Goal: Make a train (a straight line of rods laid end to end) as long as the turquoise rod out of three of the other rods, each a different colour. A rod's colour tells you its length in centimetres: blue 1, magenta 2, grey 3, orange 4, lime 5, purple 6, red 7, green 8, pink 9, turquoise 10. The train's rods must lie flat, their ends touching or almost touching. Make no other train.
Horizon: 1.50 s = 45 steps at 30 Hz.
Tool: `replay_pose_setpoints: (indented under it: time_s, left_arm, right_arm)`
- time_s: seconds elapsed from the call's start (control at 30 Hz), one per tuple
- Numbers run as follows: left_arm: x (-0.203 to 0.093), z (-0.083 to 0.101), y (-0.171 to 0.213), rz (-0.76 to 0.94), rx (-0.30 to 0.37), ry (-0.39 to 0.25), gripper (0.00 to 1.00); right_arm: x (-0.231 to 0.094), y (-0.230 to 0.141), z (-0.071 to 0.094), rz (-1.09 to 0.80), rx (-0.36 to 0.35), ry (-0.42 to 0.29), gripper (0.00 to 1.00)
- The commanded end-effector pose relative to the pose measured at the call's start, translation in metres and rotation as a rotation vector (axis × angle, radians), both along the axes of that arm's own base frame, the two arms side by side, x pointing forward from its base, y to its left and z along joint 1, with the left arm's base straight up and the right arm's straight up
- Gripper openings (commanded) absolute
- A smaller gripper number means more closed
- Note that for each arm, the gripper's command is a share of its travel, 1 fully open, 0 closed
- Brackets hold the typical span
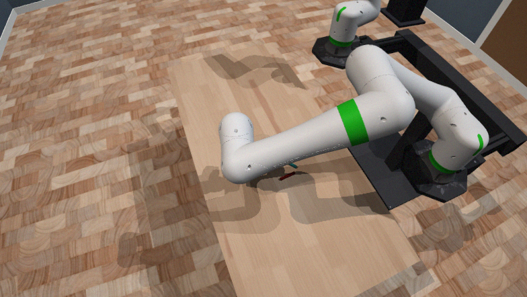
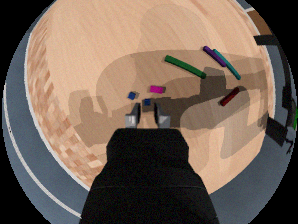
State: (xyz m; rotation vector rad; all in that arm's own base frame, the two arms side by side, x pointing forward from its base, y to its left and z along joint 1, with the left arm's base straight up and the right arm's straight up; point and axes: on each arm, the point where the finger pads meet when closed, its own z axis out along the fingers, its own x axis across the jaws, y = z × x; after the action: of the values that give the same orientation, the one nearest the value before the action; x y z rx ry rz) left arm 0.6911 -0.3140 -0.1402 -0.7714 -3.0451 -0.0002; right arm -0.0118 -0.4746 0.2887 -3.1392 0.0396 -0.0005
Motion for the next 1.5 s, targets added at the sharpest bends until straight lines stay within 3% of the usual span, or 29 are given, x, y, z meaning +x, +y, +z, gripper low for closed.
replay_pose_setpoints:
  time_s: [0.0, 1.47]
  left_arm:
    - [0.0008, -0.0009, -0.0004, 0.000, -0.001, -0.002, 0.54]
    - [0.0008, -0.0091, -0.0004, 0.000, -0.001, -0.002, 0.54]
  right_arm:
    - [-0.0002, -0.0003, 0.0010, 0.000, -0.002, 0.000, 1.00]
    - [-0.0002, -0.0003, 0.0010, 0.000, -0.002, 0.000, 1.00]
